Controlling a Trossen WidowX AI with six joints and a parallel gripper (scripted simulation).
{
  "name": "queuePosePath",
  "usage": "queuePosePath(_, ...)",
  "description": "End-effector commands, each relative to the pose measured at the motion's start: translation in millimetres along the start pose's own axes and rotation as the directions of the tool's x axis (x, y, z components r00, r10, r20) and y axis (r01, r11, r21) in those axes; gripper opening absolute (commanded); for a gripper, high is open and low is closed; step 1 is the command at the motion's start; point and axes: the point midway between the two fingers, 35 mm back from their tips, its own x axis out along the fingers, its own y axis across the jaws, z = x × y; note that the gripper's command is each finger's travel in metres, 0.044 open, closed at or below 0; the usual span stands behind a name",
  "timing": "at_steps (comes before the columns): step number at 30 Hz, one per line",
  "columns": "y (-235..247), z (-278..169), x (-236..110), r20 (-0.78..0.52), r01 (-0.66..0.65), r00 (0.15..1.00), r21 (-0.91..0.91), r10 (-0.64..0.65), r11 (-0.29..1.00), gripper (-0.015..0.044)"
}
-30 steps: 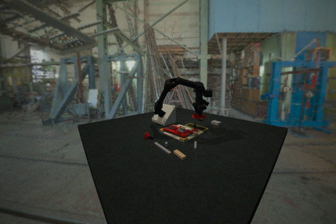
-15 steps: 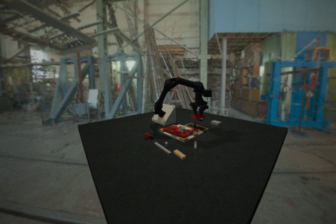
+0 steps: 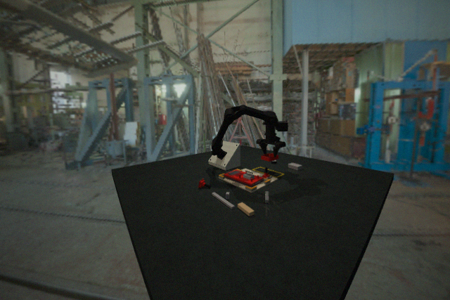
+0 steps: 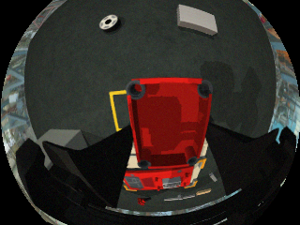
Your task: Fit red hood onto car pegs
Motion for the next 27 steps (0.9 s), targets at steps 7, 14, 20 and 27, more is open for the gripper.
queuePosePath(7,5,0,1,0.000,-0.006,1.000,-0.189,0.006,0.982,0.0000)
queuePosePath(14,4,1,11,0.000,-0.006,1.000,-0.202,0.006,0.979,0.0000)
queuePosePath(20,3,2,44,0.000,-0.005,1.000,-0.202,0.006,0.979,0.0000)
queuePosePath(27,5,0,79,-0.003,-0.006,1.000,-0.201,0.005,0.980,0.0000)
